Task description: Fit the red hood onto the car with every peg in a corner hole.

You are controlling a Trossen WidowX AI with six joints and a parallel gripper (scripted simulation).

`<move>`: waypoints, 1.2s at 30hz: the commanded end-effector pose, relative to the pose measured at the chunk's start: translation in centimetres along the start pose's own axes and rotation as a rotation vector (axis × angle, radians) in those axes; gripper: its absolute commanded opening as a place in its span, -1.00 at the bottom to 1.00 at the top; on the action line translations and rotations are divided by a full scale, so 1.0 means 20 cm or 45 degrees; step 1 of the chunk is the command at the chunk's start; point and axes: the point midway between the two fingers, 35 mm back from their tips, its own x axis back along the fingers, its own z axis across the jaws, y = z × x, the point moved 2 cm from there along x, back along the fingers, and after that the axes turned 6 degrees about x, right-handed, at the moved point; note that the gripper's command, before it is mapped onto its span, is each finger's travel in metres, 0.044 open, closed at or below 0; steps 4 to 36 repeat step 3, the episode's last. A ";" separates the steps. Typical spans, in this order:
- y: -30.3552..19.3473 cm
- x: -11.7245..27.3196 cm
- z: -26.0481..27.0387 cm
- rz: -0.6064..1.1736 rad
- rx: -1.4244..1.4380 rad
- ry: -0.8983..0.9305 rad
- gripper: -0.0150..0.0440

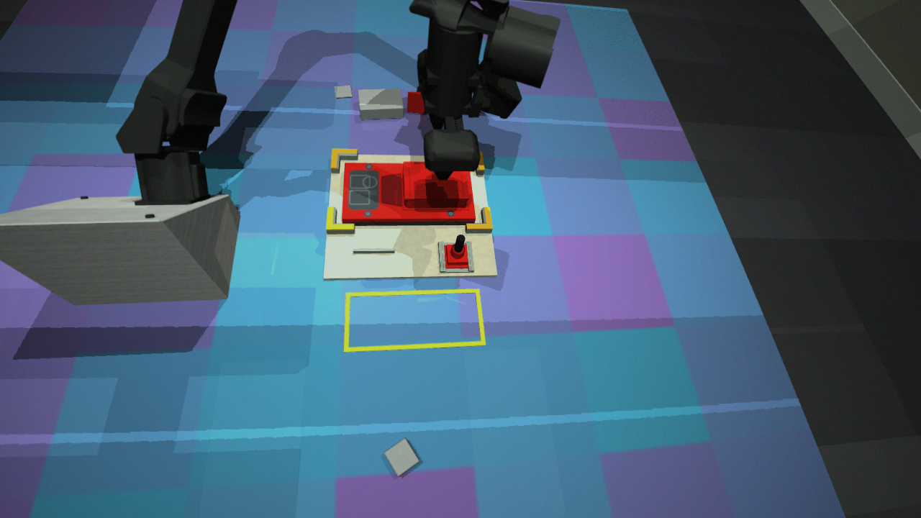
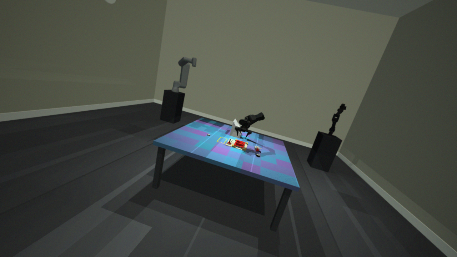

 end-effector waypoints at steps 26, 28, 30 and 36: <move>0.00 0.00 0.00 -0.009 -0.004 0.004 1.00; 0.00 0.00 0.00 -0.009 -0.004 0.004 1.00; 0.00 0.00 0.00 -0.009 -0.004 0.004 1.00; 0.00 0.00 0.00 -0.009 -0.004 0.004 1.00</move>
